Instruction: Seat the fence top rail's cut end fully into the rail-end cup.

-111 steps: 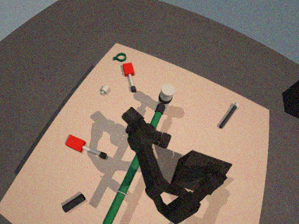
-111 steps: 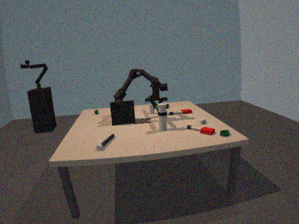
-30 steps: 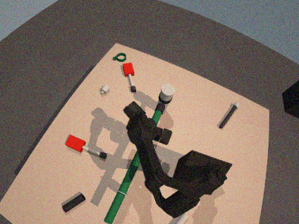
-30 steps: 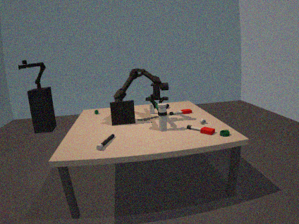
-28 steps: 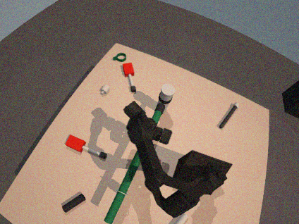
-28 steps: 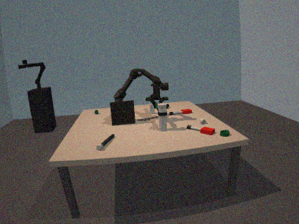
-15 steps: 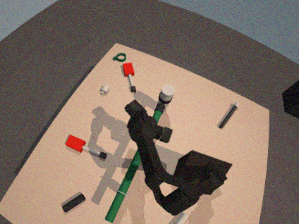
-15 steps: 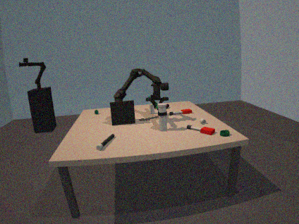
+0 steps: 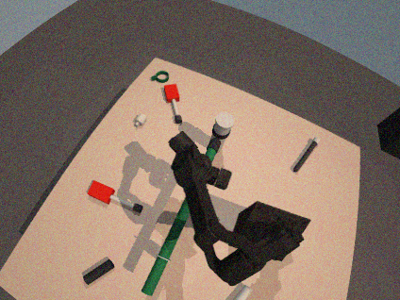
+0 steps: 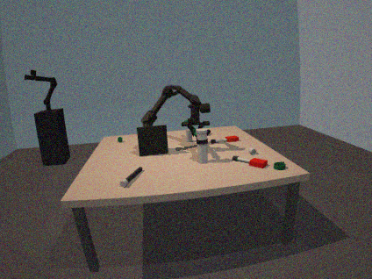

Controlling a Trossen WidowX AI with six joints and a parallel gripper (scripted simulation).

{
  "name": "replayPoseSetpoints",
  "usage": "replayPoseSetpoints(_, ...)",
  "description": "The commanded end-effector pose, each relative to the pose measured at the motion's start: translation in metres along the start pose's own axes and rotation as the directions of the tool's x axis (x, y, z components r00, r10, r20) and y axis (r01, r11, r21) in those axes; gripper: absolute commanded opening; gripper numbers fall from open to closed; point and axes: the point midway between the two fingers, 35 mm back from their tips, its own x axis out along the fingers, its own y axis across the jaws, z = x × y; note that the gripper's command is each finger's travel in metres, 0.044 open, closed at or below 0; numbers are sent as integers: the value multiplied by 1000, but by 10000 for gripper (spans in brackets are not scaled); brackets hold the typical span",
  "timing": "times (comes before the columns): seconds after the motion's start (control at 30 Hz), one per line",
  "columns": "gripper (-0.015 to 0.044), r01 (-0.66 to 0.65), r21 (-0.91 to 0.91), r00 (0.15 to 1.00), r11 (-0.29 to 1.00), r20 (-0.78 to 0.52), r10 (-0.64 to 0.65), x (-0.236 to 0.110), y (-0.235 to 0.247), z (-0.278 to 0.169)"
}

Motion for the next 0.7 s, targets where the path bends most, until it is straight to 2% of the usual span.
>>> replayPoseSetpoints(0.0, 0, 9, 8, 1000, 1000, -15, -9, -3, 0, -8)
replayPoseSetpoints(0.63, 0, 1, 3, 1000, 1000, 0, -1, 2, 1, -5)
replayPoseSetpoints(0.67, 26, 1, 3, 1000, 1000, 0, -1, 2, 1, -5)
